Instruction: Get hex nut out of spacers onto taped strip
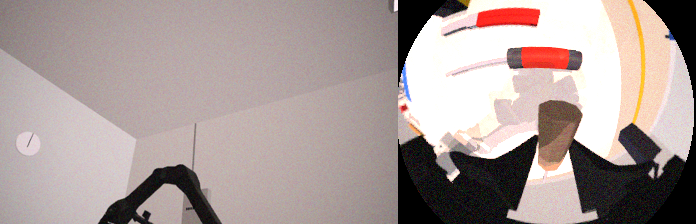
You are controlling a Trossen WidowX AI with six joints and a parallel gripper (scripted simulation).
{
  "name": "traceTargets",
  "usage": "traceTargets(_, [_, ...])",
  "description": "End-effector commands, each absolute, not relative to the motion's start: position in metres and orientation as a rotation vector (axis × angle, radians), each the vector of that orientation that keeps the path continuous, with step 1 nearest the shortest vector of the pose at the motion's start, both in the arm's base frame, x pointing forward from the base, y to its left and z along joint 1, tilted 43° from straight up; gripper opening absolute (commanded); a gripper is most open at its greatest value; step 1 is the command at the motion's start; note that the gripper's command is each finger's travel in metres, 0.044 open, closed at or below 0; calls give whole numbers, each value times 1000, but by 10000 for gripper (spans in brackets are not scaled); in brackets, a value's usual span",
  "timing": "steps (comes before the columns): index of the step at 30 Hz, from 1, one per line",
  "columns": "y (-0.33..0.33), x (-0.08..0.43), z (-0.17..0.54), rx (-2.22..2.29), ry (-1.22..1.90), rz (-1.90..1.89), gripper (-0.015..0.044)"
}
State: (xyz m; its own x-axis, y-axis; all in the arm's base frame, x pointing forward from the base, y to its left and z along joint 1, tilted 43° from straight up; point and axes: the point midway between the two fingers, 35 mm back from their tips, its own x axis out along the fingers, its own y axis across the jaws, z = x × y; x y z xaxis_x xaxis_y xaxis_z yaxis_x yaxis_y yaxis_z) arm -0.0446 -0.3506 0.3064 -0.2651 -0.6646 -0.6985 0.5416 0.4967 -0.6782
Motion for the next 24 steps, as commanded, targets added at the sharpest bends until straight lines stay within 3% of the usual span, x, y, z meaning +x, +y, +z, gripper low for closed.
traceTargets(1, [-354, -46, 300, -105, 1443, -1156, 0])
traceTargets(24, [-369, -45, 280, -104, 1443, -1155, 0])
